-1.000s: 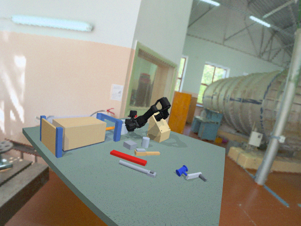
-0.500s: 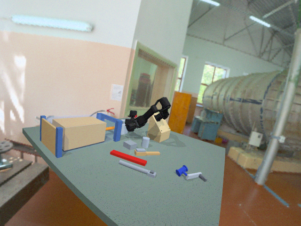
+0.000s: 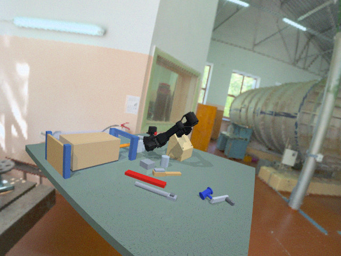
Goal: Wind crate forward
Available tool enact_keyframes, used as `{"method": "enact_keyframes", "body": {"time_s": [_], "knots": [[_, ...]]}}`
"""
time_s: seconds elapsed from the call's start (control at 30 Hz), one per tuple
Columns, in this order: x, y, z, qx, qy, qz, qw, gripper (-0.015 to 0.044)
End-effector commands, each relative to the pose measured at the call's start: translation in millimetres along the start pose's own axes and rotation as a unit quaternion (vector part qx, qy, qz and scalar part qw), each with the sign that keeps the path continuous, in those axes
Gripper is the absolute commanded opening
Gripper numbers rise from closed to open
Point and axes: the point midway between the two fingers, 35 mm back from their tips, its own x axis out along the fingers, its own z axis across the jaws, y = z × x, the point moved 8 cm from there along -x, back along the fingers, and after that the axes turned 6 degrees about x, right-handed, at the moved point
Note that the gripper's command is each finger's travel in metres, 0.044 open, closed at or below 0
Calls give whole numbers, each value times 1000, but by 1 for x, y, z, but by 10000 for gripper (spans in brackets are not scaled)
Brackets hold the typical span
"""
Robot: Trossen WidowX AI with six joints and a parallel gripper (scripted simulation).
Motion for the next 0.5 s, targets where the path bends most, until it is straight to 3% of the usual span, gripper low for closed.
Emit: {"method": "enact_keyframes", "body": {"time_s": [0.0,0.47], "knots": [[-65,2,1,2,2,-4,1000,240],[-78,3,-5,2,2,-4,1000,240]]}}
